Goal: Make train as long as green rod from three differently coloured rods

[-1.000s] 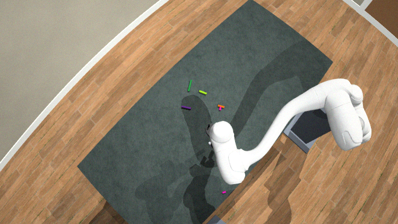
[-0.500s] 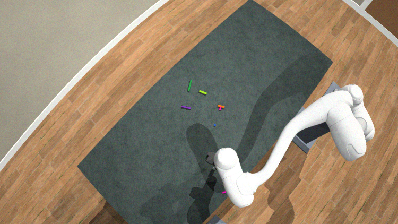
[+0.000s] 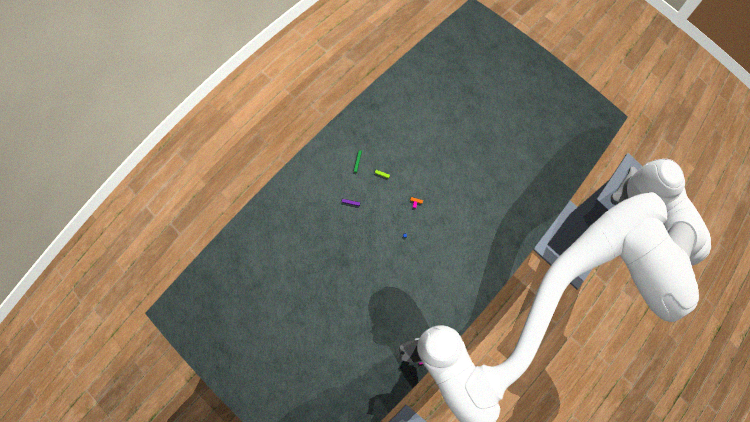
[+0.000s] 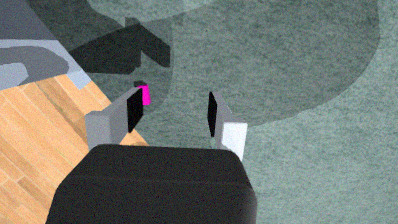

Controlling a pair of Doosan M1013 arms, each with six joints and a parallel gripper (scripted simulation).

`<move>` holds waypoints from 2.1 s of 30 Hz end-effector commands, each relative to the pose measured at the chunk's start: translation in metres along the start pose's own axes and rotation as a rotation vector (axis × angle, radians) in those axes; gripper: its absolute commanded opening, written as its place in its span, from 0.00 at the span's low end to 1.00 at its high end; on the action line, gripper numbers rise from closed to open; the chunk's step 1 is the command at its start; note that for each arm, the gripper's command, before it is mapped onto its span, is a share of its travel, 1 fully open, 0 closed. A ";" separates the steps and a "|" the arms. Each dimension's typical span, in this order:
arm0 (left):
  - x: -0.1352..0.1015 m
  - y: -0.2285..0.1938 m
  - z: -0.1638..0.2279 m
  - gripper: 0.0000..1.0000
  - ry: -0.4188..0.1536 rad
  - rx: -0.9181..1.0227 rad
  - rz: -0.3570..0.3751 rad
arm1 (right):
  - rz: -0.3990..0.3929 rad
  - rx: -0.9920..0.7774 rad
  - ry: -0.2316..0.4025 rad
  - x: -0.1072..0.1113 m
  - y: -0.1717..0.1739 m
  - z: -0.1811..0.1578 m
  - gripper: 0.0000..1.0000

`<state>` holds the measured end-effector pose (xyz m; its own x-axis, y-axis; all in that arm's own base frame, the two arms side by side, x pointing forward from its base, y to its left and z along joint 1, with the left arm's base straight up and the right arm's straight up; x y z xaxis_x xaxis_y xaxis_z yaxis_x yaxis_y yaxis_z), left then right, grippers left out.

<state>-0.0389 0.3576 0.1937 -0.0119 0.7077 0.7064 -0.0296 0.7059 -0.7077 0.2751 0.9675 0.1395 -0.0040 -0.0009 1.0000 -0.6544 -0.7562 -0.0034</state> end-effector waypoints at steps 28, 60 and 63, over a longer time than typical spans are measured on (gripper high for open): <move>0.000 0.000 0.000 1.00 0.000 0.000 -0.001 | -0.001 0.162 -0.003 -0.002 0.009 -0.040 0.54; 0.000 0.000 0.000 1.00 0.000 0.000 -0.001 | -0.002 0.162 -0.003 -0.038 0.007 -0.040 0.54; 0.000 0.000 0.000 1.00 0.000 0.000 -0.001 | -0.002 0.162 -0.003 -0.040 0.007 -0.040 0.54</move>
<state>-0.0389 0.3576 0.1937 -0.0119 0.7077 0.7064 -0.0296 0.7059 -0.7077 0.2402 0.9877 0.1001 0.0000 0.0005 1.0000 -0.5234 -0.8521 0.0004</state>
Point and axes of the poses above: on each arm, the point where the finger pads meet when closed, its own x axis back along the fingers, its own z axis across the jaws, y = z × x, the point moved 5 cm from there along x, back along the fingers, and after that the axes turned 2 degrees about -x, right-handed, at the moved point
